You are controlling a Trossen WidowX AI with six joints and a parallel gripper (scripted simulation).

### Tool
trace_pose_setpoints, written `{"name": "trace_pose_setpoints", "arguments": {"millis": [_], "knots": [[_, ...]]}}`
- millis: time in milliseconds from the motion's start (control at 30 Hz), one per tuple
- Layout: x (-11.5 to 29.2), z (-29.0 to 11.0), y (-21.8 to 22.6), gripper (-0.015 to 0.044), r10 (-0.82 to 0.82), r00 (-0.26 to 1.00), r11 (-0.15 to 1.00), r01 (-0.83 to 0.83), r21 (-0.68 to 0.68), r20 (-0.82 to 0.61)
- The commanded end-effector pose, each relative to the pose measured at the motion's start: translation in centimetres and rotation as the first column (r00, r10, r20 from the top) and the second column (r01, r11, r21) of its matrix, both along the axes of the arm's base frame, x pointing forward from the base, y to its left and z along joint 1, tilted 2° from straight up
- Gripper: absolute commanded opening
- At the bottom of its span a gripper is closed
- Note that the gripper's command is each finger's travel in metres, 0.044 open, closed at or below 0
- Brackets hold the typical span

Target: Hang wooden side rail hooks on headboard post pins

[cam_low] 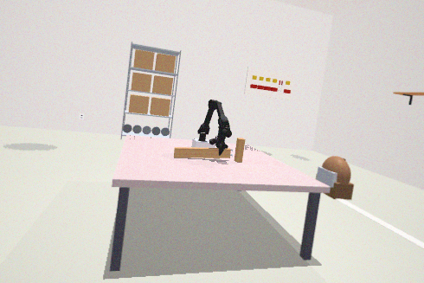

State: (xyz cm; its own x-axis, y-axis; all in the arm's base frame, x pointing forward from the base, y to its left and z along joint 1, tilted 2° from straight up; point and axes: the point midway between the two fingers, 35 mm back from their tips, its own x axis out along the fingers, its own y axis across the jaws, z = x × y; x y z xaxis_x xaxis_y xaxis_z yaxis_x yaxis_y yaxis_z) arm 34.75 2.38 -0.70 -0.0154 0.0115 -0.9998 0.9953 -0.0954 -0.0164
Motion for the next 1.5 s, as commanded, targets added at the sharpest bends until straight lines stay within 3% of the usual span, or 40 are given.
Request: {"name": "trace_pose_setpoints", "arguments": {"millis": [0, 1467], "knots": [[0.26, 0.46, -0.07, 0.0, 0.0, 1.0, 1.0, 0.0, -0.005, 0.012], [0.55, 0.65, 0.16, 0.0, 0.0, 1.0, 1.0, 0.0, -0.005, 0.012]]}}
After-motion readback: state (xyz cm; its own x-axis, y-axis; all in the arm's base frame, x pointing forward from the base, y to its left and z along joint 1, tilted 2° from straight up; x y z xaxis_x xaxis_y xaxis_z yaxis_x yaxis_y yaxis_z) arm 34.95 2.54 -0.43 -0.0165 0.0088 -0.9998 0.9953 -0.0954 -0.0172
